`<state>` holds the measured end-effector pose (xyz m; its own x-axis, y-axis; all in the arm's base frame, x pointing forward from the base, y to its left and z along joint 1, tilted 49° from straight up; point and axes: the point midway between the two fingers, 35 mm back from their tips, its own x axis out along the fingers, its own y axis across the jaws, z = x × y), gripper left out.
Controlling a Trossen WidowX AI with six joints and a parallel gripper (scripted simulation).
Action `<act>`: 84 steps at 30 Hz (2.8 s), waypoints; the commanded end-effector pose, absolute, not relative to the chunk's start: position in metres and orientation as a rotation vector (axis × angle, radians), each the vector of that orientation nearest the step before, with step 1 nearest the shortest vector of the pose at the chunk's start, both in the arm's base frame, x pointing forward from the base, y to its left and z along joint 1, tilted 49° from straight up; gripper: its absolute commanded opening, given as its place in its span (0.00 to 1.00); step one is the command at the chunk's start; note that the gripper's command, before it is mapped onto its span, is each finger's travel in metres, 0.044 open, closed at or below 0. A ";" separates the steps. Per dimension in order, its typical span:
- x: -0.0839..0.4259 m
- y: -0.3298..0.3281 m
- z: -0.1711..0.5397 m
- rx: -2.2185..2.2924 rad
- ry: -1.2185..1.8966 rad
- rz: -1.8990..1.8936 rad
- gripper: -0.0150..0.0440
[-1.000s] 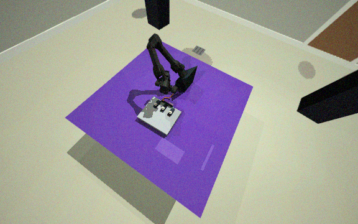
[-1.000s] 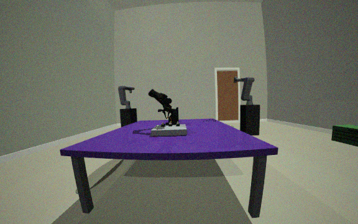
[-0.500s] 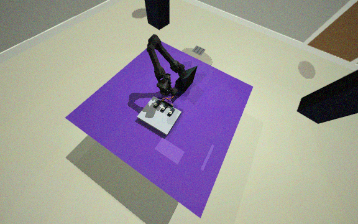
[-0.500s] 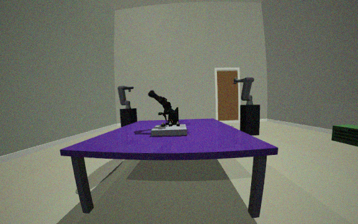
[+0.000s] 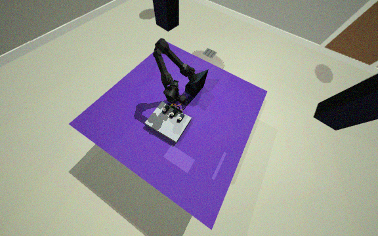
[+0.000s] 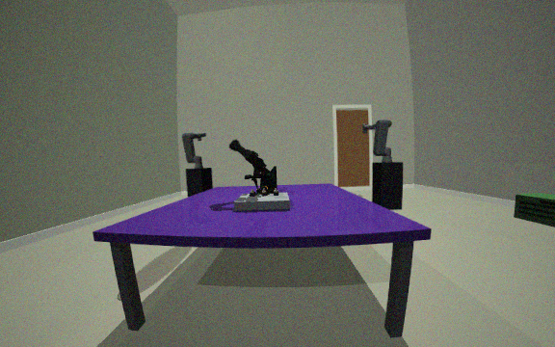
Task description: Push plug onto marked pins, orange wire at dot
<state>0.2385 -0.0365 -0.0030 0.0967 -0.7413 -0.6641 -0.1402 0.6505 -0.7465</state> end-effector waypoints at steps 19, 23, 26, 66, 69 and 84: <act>0.258 -0.033 -0.002 -0.798 1.431 -0.523 0.25; 0.260 -0.033 -0.002 -0.798 1.431 -0.523 0.25; 0.262 -0.033 -0.002 -0.798 1.430 -0.523 0.25; 0.262 0.012 0.035 -0.796 1.431 -0.521 1.00; 0.262 0.012 0.035 -0.796 1.431 -0.521 1.00; 0.262 0.012 0.035 -0.796 1.431 -0.521 1.00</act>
<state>0.2621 0.0114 0.0348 0.1013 -0.7455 -0.6588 -0.1456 0.6440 -0.7511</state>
